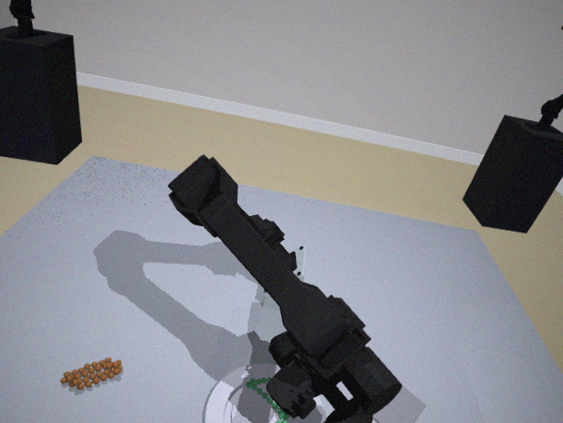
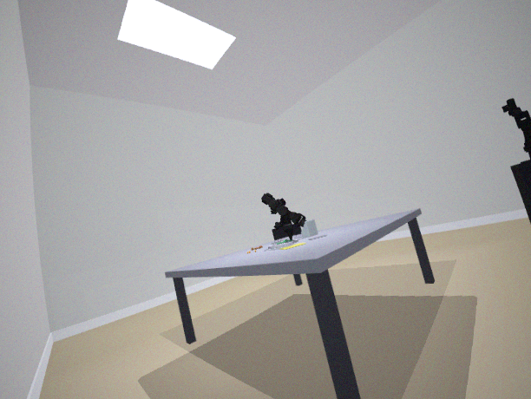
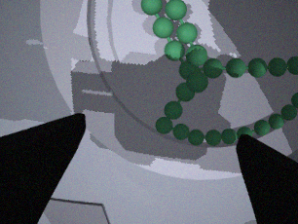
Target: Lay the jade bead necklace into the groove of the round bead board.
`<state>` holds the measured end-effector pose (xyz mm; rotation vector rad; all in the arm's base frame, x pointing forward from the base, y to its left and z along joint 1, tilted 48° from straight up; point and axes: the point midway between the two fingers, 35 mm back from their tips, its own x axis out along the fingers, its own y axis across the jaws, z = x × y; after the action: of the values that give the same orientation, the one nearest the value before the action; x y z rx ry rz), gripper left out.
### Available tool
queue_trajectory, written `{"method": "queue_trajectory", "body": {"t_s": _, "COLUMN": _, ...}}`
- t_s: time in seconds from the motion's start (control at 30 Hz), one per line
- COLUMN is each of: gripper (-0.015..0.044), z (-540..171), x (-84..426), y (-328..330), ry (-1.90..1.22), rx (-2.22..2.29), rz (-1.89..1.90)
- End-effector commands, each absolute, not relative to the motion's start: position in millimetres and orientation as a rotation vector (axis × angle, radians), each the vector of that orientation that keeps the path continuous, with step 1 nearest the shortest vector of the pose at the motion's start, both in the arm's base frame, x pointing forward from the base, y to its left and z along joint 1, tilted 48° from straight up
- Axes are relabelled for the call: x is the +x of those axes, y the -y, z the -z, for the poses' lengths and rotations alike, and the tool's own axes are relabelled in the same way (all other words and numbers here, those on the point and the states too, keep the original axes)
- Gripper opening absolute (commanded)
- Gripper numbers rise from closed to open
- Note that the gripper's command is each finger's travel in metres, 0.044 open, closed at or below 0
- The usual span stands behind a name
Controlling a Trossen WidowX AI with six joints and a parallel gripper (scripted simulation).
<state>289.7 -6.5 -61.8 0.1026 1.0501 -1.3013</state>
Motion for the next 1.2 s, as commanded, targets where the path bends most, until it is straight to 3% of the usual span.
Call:
{"method": "queue_trajectory", "body": {"t_s": 0.0, "gripper": 0.044, "z": 61, "x": 290, "y": 6, "ry": -1.05, "rx": 0.107, "rz": 1.302}}
{"method": "queue_trajectory", "body": {"t_s": 1.0, "gripper": 0.044, "z": 61, "x": 290, "y": 6, "ry": -1.05, "rx": 0.107, "rz": 1.302}}
{"method": "queue_trajectory", "body": {"t_s": 1.17, "gripper": 0.0309, "z": 40, "x": 295, "y": -5, "ry": -0.893, "rx": 0.286, "rz": 1.422}}
